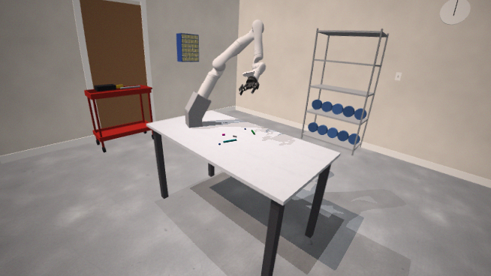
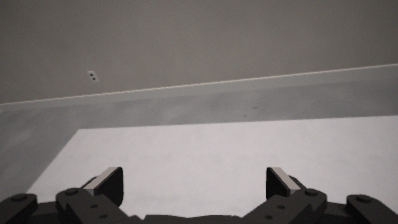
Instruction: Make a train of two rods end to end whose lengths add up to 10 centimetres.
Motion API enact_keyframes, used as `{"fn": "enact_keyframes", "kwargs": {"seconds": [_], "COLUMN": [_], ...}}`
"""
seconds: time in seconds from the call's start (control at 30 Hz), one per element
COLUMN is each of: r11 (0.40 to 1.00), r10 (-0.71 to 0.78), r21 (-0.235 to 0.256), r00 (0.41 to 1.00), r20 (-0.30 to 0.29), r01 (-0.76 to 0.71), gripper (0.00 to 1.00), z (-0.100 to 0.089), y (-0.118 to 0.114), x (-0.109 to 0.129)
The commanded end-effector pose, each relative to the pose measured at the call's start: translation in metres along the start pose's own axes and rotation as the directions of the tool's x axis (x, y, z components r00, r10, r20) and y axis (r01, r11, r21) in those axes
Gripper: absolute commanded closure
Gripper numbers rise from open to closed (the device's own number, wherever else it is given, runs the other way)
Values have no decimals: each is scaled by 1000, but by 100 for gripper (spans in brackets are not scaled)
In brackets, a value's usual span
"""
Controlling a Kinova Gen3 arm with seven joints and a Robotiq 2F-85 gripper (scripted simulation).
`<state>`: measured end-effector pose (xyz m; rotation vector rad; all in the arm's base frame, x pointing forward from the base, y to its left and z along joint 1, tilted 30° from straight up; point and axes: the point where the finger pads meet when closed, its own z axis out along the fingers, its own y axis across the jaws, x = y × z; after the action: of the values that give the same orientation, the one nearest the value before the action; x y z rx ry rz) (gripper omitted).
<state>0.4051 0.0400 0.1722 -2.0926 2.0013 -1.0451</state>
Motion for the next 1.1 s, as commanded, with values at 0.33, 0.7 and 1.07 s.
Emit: {"fn": "enact_keyframes", "kwargs": {"seconds": [0.33,0.7,1.07], "r11": [988,949,858], "r10": [-141,-300,-505], "r21": [64,136,229], "r00": [989,948,837], "r20": [39,104,210], "r01": [138,285,460], "gripper": [0,0,0], "z": [37,70,108], "y": [-24,-39,-35], "x": [-8,-26,-56]}}
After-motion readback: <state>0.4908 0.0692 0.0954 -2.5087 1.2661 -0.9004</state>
